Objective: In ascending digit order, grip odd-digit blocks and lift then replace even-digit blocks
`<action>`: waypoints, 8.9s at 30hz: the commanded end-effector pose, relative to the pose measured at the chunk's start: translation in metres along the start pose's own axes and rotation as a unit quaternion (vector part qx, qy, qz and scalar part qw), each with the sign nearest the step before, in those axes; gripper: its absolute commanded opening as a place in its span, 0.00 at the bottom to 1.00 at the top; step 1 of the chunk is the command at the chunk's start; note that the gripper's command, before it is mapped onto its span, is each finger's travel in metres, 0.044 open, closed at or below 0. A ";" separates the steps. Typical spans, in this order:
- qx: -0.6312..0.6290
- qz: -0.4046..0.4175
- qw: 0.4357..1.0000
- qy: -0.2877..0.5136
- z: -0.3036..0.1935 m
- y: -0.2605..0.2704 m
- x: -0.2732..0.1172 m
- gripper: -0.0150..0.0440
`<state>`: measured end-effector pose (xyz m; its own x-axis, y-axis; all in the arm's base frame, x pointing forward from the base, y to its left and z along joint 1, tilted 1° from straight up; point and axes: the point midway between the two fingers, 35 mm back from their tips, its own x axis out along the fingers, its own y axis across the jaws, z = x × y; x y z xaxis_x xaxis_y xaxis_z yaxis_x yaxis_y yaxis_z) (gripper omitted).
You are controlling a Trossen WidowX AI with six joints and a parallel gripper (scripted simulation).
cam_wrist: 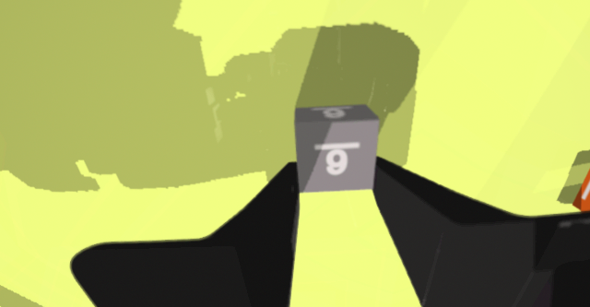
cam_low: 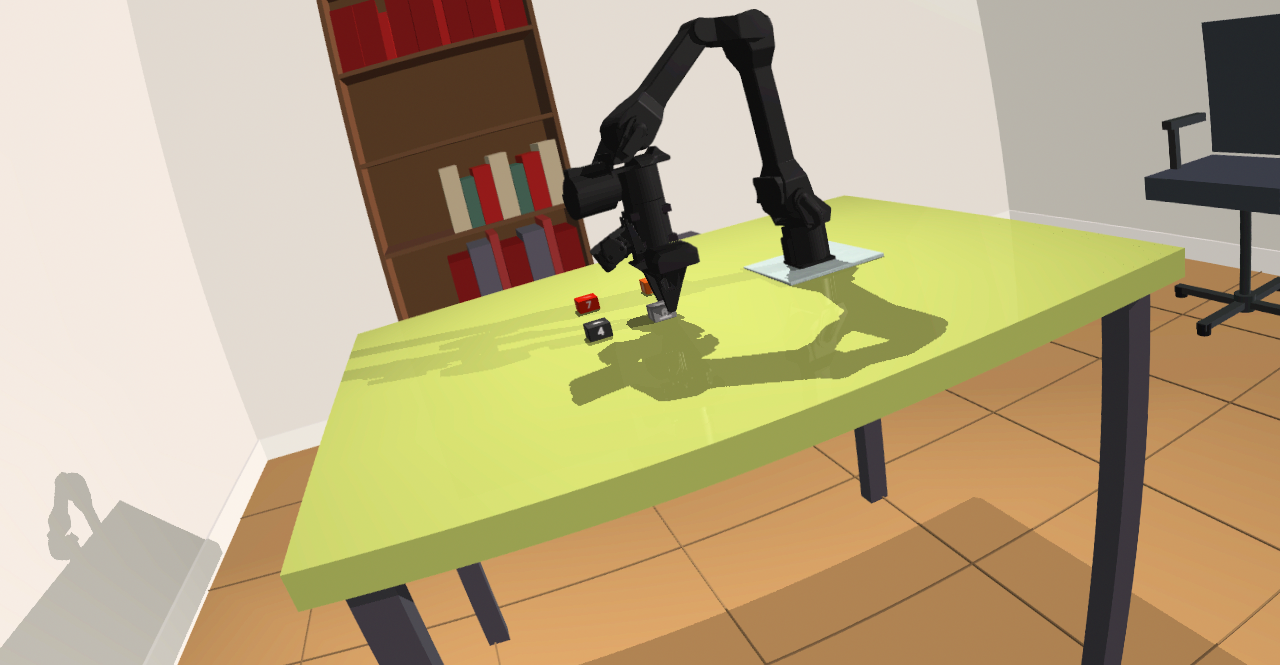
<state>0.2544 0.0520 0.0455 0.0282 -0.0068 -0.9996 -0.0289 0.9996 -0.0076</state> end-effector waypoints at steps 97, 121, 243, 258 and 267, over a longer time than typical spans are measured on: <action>-0.001 -0.009 1.000 -0.003 0.081 -0.165 -0.003 0.80; -0.001 -0.009 1.000 -0.003 0.081 -0.165 -0.003 0.50; -0.001 -0.009 1.000 0.001 -0.036 -0.162 -0.001 0.68; -0.001 -0.009 1.000 0.001 -0.035 -0.162 -0.037 0.93; 0.000 -0.005 1.000 -0.001 0.011 -0.090 -0.059 0.93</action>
<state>0.2529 -0.0646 0.0976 0.0295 -0.0206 -0.9994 -0.0247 0.9995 -0.0213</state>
